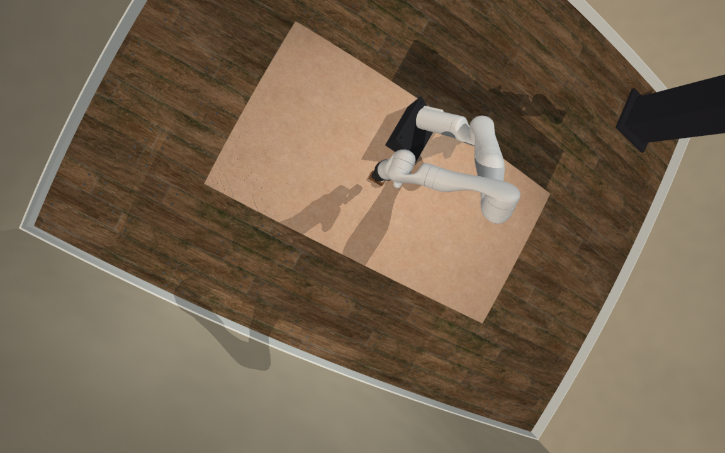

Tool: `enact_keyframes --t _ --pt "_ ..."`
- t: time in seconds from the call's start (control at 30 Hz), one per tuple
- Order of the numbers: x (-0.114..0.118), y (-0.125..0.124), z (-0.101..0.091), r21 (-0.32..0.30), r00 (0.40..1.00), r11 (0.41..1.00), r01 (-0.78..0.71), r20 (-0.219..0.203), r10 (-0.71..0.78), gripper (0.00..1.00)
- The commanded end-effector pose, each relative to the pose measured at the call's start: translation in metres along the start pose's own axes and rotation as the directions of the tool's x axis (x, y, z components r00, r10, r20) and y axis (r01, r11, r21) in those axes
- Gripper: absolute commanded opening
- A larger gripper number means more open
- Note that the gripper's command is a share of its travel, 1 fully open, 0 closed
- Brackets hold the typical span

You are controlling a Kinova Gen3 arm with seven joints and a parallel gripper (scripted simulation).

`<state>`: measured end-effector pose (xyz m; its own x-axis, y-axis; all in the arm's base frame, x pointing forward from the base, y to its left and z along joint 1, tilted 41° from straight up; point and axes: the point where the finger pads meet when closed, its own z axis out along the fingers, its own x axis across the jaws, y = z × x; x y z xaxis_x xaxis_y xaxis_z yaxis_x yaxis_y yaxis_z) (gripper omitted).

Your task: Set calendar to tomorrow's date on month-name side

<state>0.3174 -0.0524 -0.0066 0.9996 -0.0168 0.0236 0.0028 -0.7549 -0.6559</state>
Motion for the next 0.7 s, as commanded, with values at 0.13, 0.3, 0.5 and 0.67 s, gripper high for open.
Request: enact_keyframes --t 0.13,0.3,0.5,0.67 --pt "-0.001 0.001 0.000 0.001 1.000 1.000 -0.004 0.000 0.004 0.57" --pt "-0.001 0.001 0.004 0.001 1.000 1.000 -0.004 -0.001 0.004 0.57" --pt "0.000 0.001 0.011 0.002 1.000 1.000 -0.004 -0.001 0.004 0.57" --pt "0.000 0.001 0.026 0.002 1.000 1.000 -0.004 -0.001 0.004 0.57"
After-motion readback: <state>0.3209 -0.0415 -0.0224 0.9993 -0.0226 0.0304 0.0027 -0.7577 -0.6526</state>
